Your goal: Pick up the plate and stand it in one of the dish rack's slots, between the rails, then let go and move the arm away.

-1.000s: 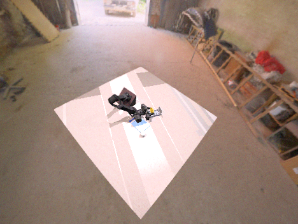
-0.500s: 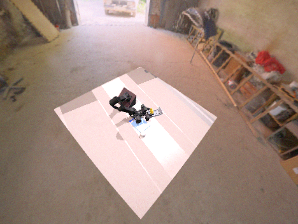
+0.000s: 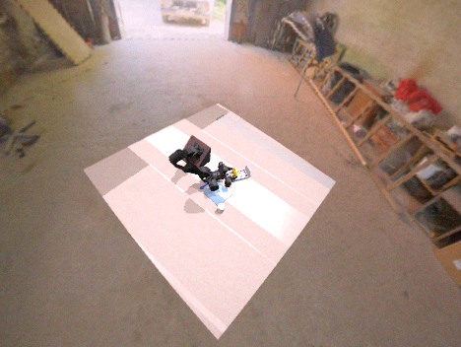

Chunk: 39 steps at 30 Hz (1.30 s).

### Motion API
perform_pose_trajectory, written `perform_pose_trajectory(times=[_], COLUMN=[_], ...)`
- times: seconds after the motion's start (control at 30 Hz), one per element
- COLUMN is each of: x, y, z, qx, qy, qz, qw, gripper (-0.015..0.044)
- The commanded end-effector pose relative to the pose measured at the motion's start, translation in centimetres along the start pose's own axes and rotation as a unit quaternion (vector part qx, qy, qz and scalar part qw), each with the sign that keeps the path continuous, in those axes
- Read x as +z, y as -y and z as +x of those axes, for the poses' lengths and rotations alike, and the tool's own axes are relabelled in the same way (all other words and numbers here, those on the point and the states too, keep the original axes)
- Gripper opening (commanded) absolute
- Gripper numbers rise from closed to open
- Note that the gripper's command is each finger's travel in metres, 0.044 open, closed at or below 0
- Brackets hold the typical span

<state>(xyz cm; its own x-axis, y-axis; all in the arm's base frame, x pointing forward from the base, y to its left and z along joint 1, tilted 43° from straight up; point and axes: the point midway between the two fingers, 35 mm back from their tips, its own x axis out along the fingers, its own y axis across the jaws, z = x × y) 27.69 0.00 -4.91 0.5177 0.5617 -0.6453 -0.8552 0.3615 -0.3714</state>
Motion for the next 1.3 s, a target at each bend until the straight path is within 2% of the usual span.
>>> perform_pose_trajectory(times=[0.0,0.27,0.6,0.77,1.27], x=[0.0,0.6,10.9,11.6,11.7], y=[0.0,0.2,1.2,1.3,-0.1], z=[0.0,0.0,-0.7,-0.7,-0.1], qx=[0.0,0.002,0.005,0.005,0.05], qy=[0.0,-0.001,0.003,0.003,-0.143], qz=[0.0,0.0,0.009,0.012,0.195], qw=[1.0,1.0,1.0,1.0,0.969], gripper=[0.0394,0.04,0.04,0.04,0.04])
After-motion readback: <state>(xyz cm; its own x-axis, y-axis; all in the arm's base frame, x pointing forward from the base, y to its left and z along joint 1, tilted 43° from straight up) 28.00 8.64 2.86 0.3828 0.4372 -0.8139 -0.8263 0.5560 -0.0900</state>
